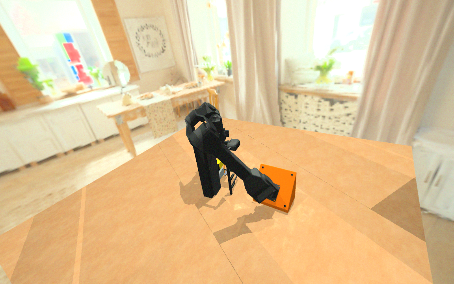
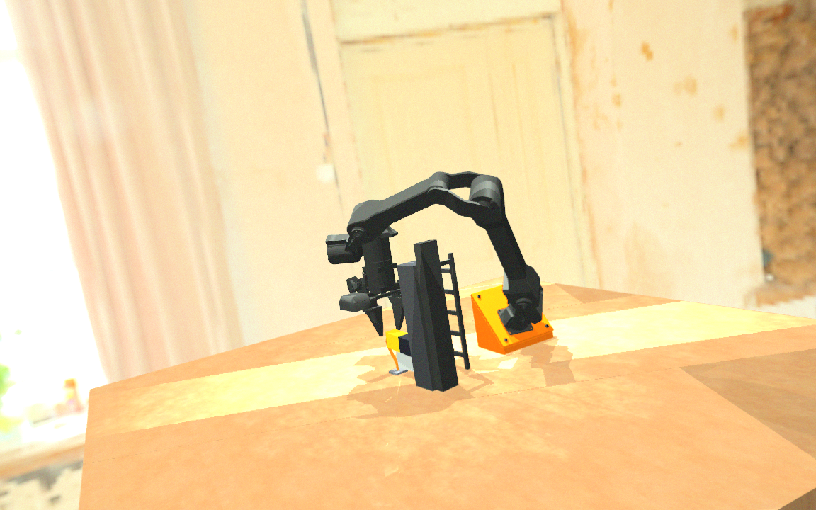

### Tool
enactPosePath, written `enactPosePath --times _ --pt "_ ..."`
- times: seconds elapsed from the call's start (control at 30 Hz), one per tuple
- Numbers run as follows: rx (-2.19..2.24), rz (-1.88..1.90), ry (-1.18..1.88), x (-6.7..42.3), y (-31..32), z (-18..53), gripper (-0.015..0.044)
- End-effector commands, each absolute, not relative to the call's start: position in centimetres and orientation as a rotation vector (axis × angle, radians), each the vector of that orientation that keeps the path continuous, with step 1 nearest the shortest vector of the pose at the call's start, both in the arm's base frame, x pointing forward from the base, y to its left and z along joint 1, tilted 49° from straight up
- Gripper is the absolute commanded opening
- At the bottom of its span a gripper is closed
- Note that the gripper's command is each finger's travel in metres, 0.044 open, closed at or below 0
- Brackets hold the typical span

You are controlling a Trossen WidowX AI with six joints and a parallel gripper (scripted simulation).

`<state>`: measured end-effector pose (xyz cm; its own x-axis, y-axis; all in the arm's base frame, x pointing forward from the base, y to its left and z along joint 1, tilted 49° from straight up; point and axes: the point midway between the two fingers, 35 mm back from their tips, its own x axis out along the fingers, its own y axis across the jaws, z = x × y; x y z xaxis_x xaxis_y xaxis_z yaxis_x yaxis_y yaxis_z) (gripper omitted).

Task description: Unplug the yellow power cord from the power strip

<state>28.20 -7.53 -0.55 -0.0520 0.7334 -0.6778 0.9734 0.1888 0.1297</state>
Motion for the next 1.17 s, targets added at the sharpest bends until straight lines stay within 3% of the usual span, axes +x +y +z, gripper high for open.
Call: enactPosePath --times 0.0,0.2,0.37,1.13 --pt "1.606 -0.496 1.847 28.0 -7.3 -0.7 0.0289" --pt "1.604 -0.498 1.845 28.8 -9.5 -2.2 0.044" --pt "1.602 -0.498 1.843 29.4 -12.2 -4.2 0.044" --pt "1.602 -0.498 1.843 29.4 -12.2 -4.2 0.044"
